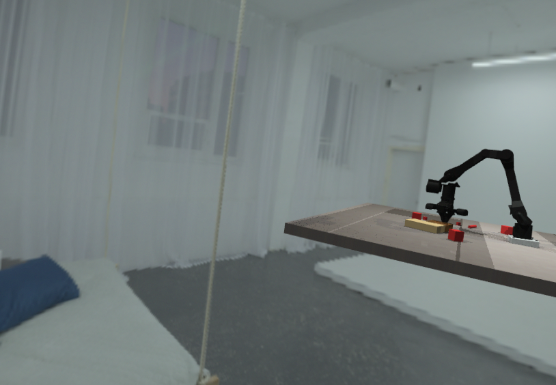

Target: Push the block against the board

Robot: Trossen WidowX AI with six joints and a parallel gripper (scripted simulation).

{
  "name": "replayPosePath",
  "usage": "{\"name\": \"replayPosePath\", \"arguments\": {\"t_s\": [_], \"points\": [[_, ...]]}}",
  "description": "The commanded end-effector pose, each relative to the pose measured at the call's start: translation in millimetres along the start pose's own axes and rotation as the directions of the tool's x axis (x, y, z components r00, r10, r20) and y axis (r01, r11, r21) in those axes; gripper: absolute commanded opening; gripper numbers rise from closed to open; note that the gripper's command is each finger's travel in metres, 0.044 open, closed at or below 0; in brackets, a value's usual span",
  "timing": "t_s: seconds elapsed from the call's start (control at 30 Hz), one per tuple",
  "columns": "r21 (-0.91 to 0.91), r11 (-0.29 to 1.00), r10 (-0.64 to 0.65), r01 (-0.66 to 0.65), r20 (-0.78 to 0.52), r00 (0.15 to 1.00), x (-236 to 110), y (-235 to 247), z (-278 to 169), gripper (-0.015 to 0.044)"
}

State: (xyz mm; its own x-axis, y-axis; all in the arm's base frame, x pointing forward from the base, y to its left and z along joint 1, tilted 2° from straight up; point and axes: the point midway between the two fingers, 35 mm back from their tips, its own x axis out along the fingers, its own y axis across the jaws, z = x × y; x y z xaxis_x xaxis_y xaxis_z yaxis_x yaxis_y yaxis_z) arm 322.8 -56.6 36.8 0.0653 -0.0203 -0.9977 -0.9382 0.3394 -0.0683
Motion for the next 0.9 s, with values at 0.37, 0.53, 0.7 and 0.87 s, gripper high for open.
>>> {"name": "replayPosePath", "arguments": {"t_s": [0.37,0.53,0.7,0.87], "points": [[0.003,1.0,0.001,-0.001,0.003,1.0,0,-1,17,0.0],[0.003,1.0,0.001,-0.001,0.004,1.0,0,-1,22,0.0],[0.003,1.0,0.001,-0.001,0.004,1.0,0,-2,23,0.0],[0.003,1.0,0.001,-0.001,0.003,1.0,0,-2,16,0.0]]}}
